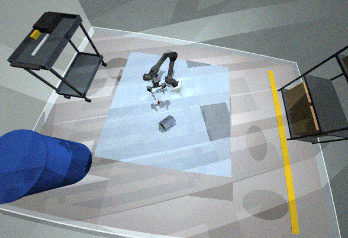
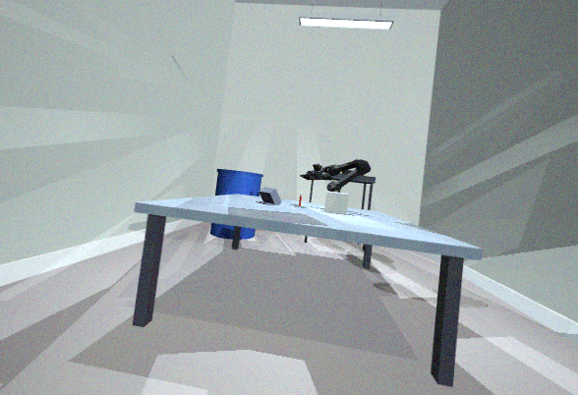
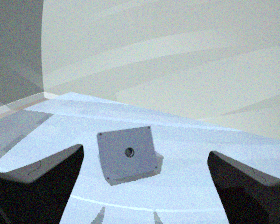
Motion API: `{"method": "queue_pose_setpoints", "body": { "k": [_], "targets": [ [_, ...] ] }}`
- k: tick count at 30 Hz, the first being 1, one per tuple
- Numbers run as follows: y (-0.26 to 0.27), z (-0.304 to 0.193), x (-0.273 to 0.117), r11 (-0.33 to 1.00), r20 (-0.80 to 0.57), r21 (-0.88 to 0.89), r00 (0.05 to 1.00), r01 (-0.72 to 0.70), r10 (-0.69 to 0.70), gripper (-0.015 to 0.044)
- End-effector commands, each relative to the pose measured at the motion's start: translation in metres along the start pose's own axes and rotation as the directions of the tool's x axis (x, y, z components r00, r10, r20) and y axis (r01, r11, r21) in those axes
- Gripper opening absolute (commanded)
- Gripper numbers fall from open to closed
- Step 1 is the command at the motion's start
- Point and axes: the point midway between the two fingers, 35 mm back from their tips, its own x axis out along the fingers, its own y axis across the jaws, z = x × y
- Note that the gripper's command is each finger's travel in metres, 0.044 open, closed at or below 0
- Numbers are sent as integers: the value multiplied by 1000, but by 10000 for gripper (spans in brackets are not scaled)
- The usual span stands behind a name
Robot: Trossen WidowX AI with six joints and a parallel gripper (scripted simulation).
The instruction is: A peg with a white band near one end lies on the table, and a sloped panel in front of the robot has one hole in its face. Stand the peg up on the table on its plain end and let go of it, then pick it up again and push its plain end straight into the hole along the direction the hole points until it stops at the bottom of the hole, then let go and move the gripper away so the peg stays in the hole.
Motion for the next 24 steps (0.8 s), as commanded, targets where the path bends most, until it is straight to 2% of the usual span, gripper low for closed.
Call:
{"method": "queue_pose_setpoints", "body": {
  "k": [1, 13, 24],
  "targets": [
    [2, -8, 6, 994, -75, 100, 996, -43, 51, 440],
    [14, -37, 20, 929, -327, 351, 915, -115, 237, 440],
    [25, -61, 25, 882, -577, 464, 728, -82, 370, 440]
  ]
}}
